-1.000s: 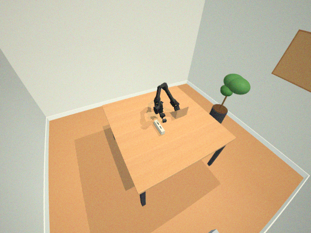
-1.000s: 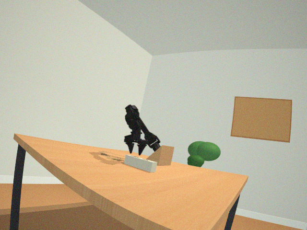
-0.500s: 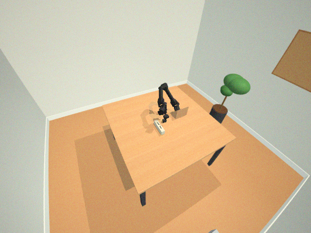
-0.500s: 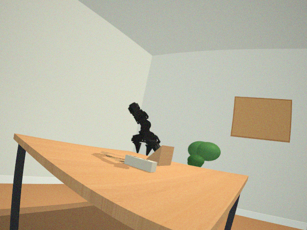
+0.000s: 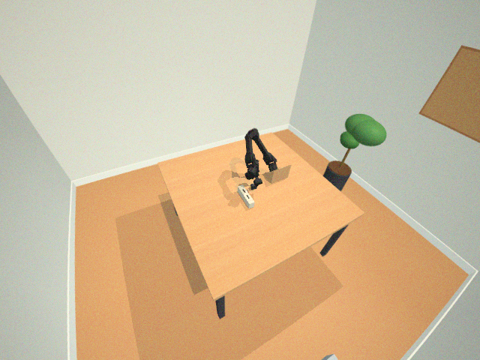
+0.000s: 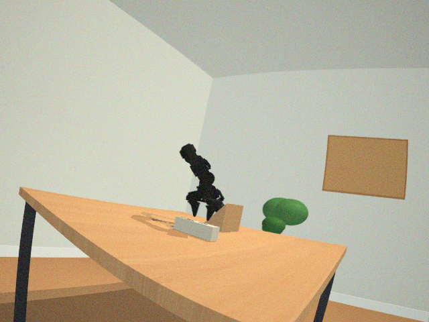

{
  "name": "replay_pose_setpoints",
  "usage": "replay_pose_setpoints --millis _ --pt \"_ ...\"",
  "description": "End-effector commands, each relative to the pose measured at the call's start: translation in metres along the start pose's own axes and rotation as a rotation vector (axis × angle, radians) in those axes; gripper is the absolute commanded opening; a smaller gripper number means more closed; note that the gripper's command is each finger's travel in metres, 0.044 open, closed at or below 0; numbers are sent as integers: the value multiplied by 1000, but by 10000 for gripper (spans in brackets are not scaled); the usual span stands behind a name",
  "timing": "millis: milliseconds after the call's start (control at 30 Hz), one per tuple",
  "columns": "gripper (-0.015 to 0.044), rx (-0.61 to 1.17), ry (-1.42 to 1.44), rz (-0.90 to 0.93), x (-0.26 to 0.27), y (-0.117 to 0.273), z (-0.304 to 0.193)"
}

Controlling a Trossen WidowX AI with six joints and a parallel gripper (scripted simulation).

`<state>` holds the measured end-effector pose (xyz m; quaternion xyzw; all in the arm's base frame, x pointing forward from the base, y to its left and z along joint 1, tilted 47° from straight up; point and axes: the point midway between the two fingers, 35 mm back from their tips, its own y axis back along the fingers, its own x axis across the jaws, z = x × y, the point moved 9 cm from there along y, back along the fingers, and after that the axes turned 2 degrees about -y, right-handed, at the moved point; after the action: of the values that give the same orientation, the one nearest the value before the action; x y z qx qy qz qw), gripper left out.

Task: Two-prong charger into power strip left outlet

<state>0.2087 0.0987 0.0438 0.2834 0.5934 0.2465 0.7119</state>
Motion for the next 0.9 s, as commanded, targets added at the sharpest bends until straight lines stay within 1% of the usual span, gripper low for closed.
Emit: replay_pose_setpoints --millis 0,867 --pt "440 -2 4 -3 0 -5 0" --pt "440 -2 4 -4 0 -47 3"
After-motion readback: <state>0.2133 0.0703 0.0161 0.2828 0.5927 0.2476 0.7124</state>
